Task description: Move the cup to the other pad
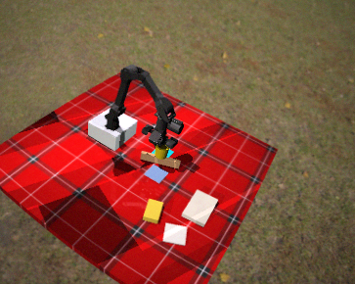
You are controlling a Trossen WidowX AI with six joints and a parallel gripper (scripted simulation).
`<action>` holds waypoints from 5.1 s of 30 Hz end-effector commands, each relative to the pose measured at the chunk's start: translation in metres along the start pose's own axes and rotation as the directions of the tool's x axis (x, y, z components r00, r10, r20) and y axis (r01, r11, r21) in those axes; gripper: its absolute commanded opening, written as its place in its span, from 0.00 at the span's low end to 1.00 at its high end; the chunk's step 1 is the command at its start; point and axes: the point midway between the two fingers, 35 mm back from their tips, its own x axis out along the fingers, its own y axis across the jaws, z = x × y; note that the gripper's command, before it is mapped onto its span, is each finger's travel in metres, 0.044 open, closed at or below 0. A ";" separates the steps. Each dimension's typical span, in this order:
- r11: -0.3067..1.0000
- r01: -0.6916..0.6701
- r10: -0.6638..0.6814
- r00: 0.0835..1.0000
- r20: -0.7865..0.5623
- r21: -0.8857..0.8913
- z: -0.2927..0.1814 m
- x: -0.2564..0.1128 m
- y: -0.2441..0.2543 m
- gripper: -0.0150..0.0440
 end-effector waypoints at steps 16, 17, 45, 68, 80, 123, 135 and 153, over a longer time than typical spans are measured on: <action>1.000 -0.003 0.003 1.000 -0.010 0.005 -0.040 -0.002 -0.013 0.25; 1.000 -0.003 0.003 1.000 -0.010 0.005 -0.042 -0.002 -0.014 0.25; 1.000 -0.001 0.001 1.000 -0.016 0.005 -0.096 -0.005 -0.034 0.25; 1.000 0.000 0.000 1.000 -0.016 0.005 -0.101 0.027 -0.034 0.25; 1.000 0.000 0.000 1.000 -0.016 0.005 -0.102 0.048 -0.035 0.25; 1.000 -0.004 0.004 1.000 -0.014 0.000 -0.103 0.052 -0.035 0.50; 1.000 -0.002 0.002 1.000 -0.015 0.002 -0.102 0.034 -0.036 0.50; 1.000 0.000 0.000 1.000 -0.016 0.005 -0.098 0.013 -0.041 0.50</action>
